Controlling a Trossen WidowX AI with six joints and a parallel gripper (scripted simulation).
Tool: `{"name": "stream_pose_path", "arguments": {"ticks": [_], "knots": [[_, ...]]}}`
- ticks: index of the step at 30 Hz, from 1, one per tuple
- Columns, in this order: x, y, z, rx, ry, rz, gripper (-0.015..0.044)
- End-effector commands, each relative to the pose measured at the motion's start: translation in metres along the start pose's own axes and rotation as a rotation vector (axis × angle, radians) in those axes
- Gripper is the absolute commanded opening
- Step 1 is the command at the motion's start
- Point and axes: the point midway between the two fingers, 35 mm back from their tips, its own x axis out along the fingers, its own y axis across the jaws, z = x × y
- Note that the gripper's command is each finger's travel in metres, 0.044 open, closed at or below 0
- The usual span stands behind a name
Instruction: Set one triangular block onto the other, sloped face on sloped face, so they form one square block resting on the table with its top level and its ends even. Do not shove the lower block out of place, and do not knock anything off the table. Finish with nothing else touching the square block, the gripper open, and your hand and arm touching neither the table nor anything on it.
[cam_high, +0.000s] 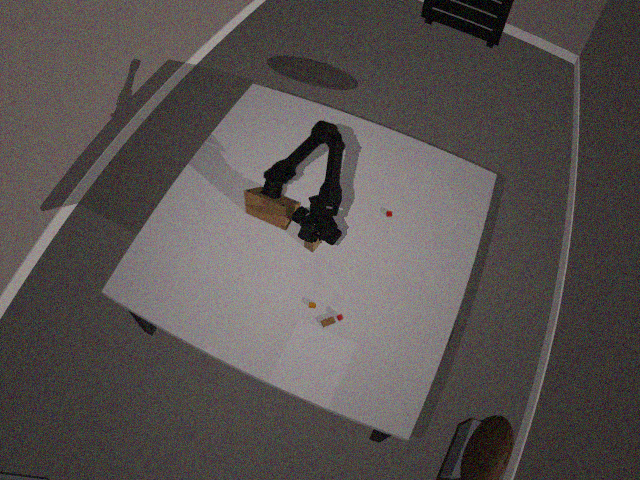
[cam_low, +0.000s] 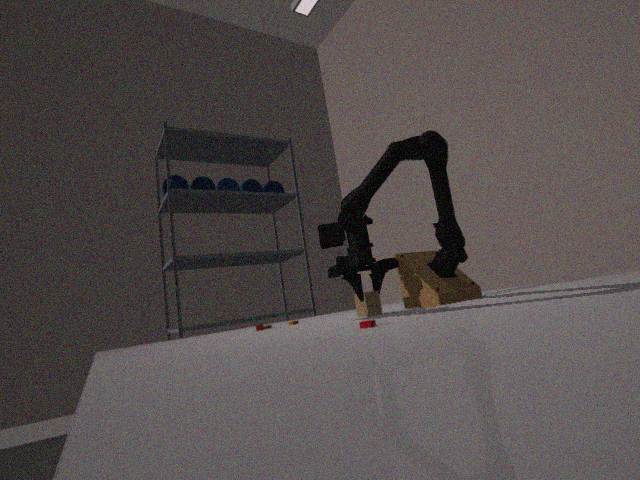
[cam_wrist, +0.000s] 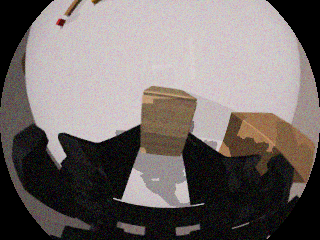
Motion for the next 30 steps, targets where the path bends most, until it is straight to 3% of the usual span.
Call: {"name": "stream_pose_path", "arguments": {"ticks": [1,25,30], "knots": [[0.0005,0.0003,-0.0005,0.005,0.004,0.002,0.0],[0.0021,0.0003,0.0002,0.006,0.006,0.0,0.0],[0.0018,0.0,0.0007,0.002,0.001,0.0,0.0131]]}}
